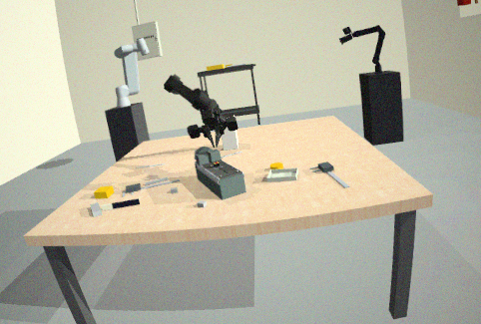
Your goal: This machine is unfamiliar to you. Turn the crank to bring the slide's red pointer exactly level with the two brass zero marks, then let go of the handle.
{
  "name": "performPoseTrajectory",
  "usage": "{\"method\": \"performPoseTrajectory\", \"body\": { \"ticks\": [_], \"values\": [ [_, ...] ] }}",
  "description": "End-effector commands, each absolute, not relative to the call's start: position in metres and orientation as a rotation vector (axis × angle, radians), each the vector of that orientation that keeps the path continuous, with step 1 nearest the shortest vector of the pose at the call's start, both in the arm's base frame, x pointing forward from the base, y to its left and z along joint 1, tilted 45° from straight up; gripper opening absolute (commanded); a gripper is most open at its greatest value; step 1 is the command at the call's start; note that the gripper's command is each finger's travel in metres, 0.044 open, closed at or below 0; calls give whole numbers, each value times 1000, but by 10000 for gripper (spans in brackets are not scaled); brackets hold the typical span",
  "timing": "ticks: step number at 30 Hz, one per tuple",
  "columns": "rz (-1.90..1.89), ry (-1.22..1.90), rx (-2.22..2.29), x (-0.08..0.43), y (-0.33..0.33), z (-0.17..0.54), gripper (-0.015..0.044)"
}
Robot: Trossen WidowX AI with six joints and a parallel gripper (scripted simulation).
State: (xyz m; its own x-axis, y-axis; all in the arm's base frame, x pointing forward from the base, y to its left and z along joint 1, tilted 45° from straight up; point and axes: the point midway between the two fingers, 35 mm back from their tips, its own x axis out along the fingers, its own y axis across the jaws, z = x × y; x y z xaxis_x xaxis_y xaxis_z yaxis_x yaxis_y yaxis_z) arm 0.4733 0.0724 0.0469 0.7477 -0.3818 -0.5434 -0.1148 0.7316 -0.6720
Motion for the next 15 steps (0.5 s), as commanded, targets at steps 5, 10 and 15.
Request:
{"method": "performPoseTrajectory", "body": {
  "ticks": [5, 10, 15],
  "values": [
    [-162, 727, -751, 473, 72, 47, 210],
    [-162, 727, -751, 473, 72, 47, 341],
    [-162, 727, -751, 473, 72, 47, 440]
  ]
}}
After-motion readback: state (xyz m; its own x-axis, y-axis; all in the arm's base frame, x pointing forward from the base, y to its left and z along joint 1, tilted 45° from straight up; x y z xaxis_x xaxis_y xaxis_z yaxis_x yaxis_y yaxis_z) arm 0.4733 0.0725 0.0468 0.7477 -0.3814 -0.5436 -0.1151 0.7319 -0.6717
